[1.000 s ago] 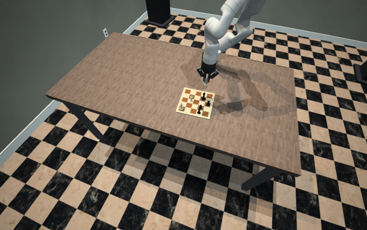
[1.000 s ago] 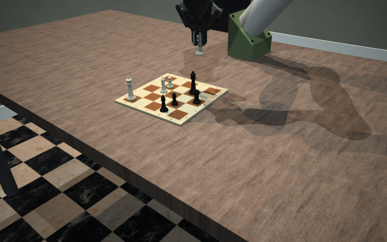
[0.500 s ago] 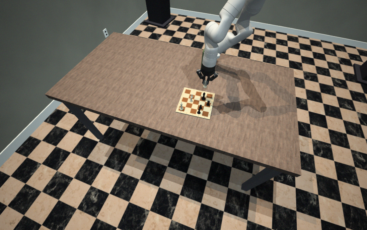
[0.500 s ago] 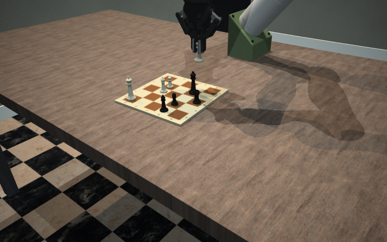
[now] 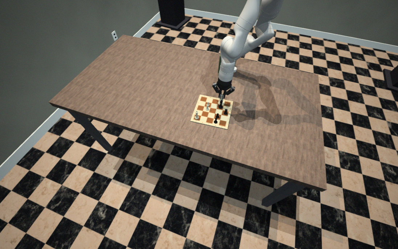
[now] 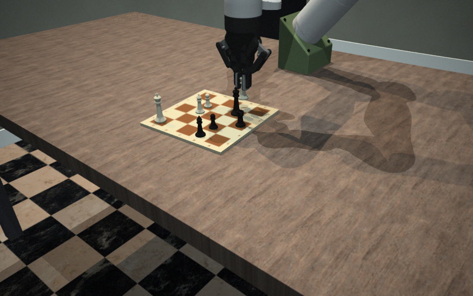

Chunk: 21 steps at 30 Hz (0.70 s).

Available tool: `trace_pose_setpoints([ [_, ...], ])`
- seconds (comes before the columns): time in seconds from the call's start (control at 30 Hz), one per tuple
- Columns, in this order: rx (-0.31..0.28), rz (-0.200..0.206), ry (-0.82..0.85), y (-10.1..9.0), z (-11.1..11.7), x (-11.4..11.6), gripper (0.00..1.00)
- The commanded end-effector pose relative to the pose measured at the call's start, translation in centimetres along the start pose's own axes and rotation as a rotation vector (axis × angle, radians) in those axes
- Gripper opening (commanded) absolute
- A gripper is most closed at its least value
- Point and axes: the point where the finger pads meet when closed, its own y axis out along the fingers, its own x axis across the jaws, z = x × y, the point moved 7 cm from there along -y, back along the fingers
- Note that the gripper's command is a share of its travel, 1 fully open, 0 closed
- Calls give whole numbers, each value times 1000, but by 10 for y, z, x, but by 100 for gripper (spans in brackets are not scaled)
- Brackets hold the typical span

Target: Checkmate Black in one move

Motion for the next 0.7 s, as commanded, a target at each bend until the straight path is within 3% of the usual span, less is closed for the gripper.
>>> trace_pose_setpoints([
  [0.0, 7, -15, 1, 16, 1, 3, 0],
  [0.67, 6, -14, 1, 22, 0, 3, 0],
])
